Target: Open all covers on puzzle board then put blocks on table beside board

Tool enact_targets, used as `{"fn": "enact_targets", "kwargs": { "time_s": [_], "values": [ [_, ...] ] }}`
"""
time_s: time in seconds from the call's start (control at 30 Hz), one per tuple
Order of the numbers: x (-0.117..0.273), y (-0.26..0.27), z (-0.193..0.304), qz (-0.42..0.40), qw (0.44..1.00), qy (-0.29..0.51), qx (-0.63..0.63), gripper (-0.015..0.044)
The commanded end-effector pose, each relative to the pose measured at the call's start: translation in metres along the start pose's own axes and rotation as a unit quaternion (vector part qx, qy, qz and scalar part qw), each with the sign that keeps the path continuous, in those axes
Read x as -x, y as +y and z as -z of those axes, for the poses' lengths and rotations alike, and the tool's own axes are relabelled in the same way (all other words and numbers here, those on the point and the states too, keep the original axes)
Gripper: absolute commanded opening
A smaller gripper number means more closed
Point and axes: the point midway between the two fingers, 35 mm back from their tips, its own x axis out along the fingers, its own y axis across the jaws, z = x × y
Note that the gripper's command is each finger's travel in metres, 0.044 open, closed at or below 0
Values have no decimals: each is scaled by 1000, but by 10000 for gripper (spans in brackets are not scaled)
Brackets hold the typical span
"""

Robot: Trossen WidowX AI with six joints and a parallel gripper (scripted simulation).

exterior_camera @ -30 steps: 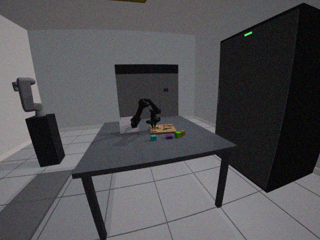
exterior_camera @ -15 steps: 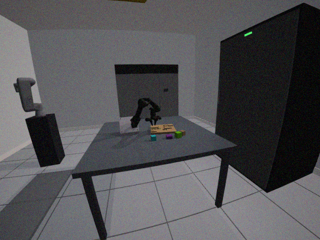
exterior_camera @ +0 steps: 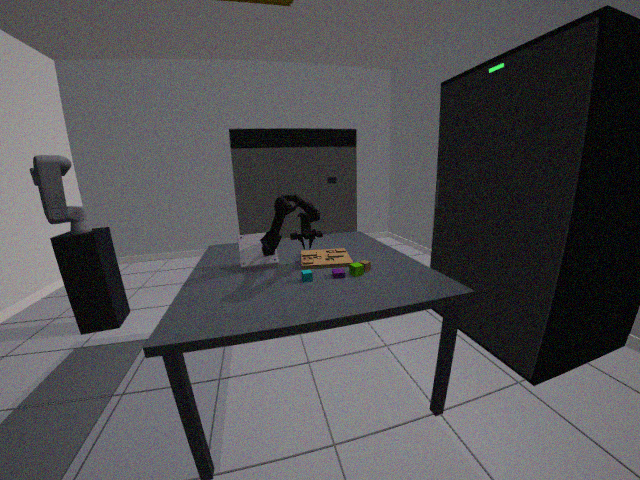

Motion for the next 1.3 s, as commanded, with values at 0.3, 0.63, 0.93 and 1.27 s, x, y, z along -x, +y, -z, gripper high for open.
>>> {"fn": "enact_targets", "kwargs": {
  "time_s": [0.3,0.63,0.93,1.27],
  "values": [
    [-26,0,0,2,1000,1,-6,144],
    [-34,-1,-1,2,1000,1,-6,144],
    [-34,-1,-2,2,1000,1,-6,144],
    [-39,-1,-1,2,1000,1,-6,144]
  ]
}}
